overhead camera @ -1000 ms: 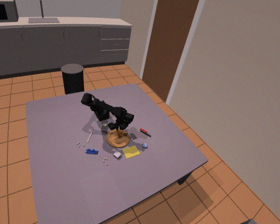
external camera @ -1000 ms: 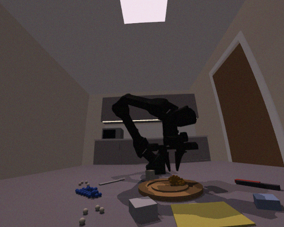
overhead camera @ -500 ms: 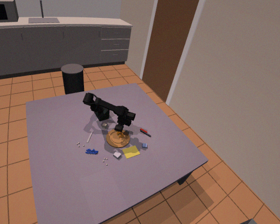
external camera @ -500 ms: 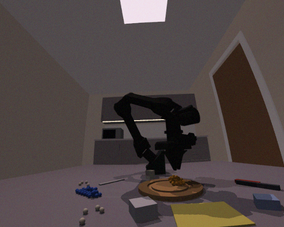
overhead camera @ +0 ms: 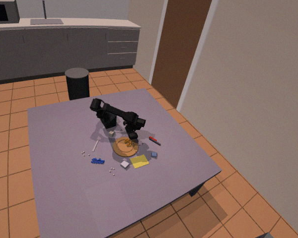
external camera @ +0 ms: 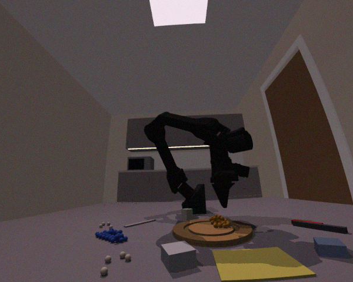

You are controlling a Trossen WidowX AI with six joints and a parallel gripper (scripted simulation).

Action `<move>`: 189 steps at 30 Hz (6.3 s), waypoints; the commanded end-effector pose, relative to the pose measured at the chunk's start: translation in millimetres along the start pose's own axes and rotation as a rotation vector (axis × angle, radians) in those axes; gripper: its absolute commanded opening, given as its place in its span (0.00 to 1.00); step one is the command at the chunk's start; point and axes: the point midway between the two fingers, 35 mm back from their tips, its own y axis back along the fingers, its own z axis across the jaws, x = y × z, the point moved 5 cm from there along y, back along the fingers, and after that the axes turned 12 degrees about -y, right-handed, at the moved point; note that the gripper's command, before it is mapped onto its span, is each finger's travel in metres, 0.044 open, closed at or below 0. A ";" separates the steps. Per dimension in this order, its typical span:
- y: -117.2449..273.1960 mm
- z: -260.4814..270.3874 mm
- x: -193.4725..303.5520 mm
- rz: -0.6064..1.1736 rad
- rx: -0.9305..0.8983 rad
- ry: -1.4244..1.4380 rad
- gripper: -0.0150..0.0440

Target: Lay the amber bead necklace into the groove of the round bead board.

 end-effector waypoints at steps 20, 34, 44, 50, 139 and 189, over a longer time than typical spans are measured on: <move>-19.6 -1.0 -2.1 -0.007 -0.002 0.025 0.46; -39.9 0.2 -1.0 0.000 -0.003 0.033 0.46; -34.7 -1.4 -1.8 -0.008 -0.003 0.022 0.34; -34.7 -1.4 -1.8 -0.008 -0.003 0.022 0.28; -39.5 -64.3 -31.4 -0.001 0.000 0.031 0.25; -39.5 -64.3 -31.4 -0.001 0.000 0.031 0.25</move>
